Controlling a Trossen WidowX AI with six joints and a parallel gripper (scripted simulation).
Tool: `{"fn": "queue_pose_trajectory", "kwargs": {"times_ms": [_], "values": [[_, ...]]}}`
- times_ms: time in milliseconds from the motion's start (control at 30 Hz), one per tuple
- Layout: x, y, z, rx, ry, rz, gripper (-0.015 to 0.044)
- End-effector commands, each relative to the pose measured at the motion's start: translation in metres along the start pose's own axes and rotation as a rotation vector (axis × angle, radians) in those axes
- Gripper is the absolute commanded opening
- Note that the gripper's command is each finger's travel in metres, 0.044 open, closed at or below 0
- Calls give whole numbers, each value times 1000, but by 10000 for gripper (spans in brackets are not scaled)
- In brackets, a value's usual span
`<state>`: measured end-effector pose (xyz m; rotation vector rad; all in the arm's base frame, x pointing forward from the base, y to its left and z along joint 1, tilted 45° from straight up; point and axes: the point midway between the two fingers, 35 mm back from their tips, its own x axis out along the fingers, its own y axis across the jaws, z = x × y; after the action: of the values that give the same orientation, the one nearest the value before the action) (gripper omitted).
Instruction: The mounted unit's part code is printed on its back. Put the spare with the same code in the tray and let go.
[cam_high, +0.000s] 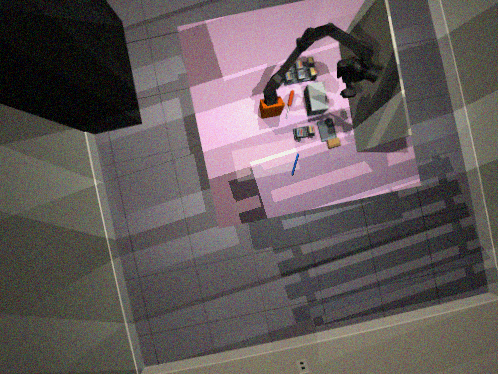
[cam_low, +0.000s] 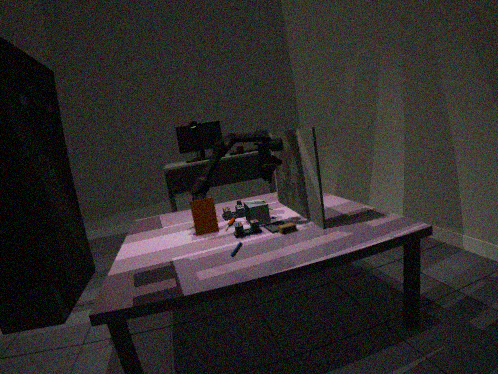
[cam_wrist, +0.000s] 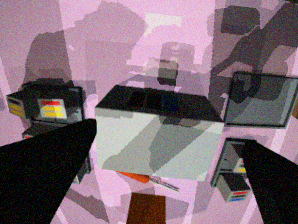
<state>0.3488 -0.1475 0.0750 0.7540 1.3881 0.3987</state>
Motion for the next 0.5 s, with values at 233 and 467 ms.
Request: {"fn": "queue_pose_trajectory", "kwargs": {"times_ms": [233, 467], "values": [[0, 1, -1, -4, -7, 21, 440], [0, 3, -1, -18, -7, 21, 440]]}}
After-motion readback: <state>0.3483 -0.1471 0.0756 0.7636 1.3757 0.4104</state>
